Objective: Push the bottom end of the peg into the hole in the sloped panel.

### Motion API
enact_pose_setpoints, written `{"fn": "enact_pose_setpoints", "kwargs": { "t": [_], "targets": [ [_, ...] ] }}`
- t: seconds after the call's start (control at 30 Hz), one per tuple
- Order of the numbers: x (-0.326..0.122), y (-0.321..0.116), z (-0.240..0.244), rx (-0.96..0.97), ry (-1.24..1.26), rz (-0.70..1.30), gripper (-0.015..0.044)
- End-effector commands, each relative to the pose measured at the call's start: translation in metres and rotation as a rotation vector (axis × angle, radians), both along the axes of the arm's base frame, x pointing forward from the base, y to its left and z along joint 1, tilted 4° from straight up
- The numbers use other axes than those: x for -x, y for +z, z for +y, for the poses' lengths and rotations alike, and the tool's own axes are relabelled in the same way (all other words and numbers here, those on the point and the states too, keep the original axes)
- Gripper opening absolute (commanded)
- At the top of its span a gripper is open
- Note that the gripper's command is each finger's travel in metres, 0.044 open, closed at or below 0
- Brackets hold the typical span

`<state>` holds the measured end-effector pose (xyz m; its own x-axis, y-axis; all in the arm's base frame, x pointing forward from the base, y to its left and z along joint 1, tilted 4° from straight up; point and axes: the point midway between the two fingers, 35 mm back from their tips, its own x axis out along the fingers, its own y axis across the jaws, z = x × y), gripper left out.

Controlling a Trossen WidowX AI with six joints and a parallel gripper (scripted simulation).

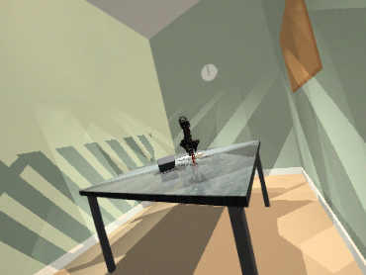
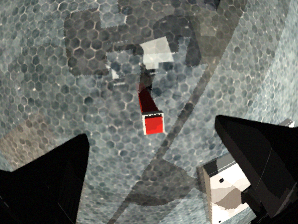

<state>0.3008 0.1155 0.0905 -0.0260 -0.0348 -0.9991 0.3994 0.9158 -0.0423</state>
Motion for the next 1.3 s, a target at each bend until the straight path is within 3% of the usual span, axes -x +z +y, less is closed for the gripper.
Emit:
{"fn": "enact_pose_setpoints", "kwargs": {
  "t": [0.0, 0.93, 1.27],
  "targets": [
    [0.000, -0.006, -0.001, 0.005, -0.007, -0.001, 0.0440],
    [0.002, -0.050, -0.003, 0.006, -0.007, -0.001, 0.0440],
    [0.002, -0.047, -0.002, 0.001, -0.004, 0.000, 0.0177]
  ]
}}
